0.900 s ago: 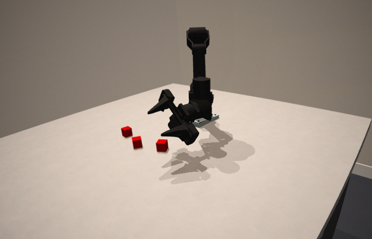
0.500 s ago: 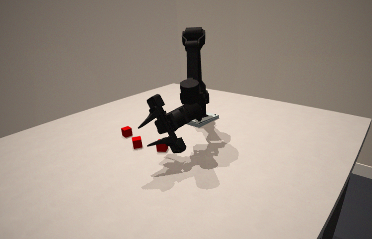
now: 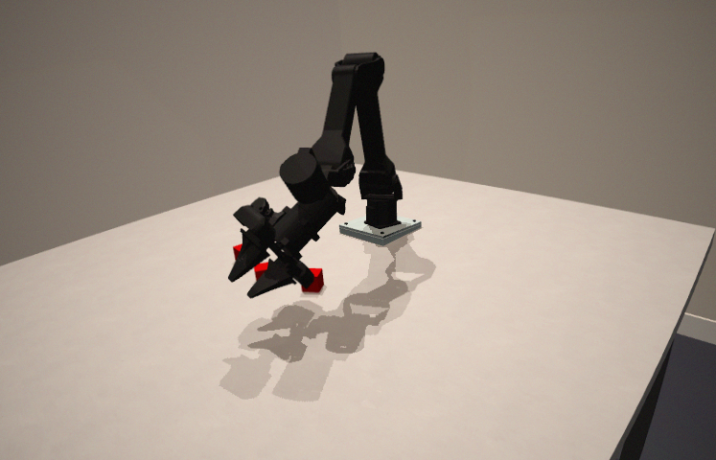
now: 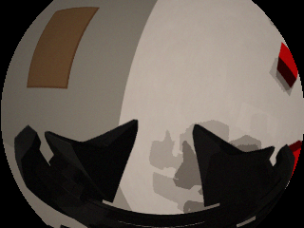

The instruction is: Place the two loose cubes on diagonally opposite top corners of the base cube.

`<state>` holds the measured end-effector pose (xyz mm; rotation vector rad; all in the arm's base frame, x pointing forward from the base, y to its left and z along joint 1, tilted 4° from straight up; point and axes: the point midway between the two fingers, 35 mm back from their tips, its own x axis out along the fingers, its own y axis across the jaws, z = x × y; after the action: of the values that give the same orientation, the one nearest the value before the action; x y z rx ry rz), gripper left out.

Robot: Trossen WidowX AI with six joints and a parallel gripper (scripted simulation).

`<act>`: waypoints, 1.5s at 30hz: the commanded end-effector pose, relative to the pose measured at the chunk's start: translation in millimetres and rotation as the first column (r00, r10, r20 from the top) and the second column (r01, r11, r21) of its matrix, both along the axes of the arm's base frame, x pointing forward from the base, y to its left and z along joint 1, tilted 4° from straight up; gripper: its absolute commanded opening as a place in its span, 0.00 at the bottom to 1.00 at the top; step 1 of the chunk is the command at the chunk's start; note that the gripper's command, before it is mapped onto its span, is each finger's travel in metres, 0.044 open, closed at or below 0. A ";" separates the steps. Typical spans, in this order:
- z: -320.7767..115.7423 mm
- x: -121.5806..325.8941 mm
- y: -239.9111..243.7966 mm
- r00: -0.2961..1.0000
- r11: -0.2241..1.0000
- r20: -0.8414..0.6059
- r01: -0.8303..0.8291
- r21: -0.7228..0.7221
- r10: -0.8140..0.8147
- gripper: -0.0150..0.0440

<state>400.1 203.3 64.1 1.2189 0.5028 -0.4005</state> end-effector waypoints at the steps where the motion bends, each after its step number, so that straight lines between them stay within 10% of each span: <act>1: 2.3 10.2 -26.1 0.974 0.969 -0.197 -0.150 -0.195 0.111 0.70; 11: 15.7 -3.4 -81.4 0.771 0.820 -0.581 -0.494 -0.288 0.260 0.70; 24: 68.1 -63.5 -142.4 0.306 0.588 -0.838 -0.809 0.022 0.451 0.70; 45: 8.1 -65.6 -144.2 0.299 0.585 -0.839 -0.811 0.027 0.454 0.70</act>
<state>338.1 59.7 93.5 0.2390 1.5555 -0.2729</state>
